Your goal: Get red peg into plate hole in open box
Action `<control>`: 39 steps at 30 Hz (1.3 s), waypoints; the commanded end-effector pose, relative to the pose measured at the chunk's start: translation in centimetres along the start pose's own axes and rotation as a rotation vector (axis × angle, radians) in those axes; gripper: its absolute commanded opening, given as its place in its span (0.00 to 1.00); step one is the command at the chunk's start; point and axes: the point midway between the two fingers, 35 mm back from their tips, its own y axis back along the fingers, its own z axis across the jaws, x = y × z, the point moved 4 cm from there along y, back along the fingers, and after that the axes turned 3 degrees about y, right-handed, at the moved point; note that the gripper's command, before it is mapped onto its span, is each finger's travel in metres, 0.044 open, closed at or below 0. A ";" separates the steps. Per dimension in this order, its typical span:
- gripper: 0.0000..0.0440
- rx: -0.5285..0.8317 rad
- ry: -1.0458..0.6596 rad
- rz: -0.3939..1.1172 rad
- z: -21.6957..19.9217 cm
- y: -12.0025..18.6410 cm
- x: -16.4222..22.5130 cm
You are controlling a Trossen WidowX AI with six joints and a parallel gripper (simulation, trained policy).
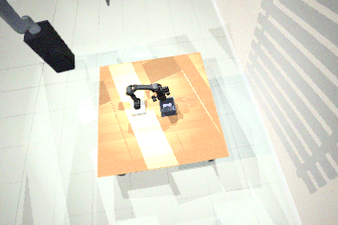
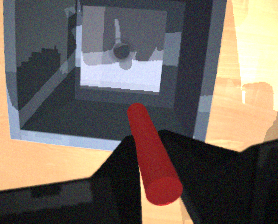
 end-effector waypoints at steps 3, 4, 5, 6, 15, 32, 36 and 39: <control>0.00 0.005 0.002 0.004 0.3 -0.6 -1.1; 0.00 0.009 0.001 0.005 0.3 -0.8 -1.3; 0.00 0.014 0.000 0.006 0.3 -1.1 -1.5; 0.00 0.018 0.000 0.007 0.3 -1.3 -1.8; 0.00 0.045 -0.001 0.023 0.4 -3.9 -3.3; 0.00 0.062 0.026 0.063 0.9 -8.7 -4.6; 0.04 0.071 0.043 0.065 0.9 -9.7 -4.7; 0.17 0.094 0.052 0.072 0.7 -10.3 -4.7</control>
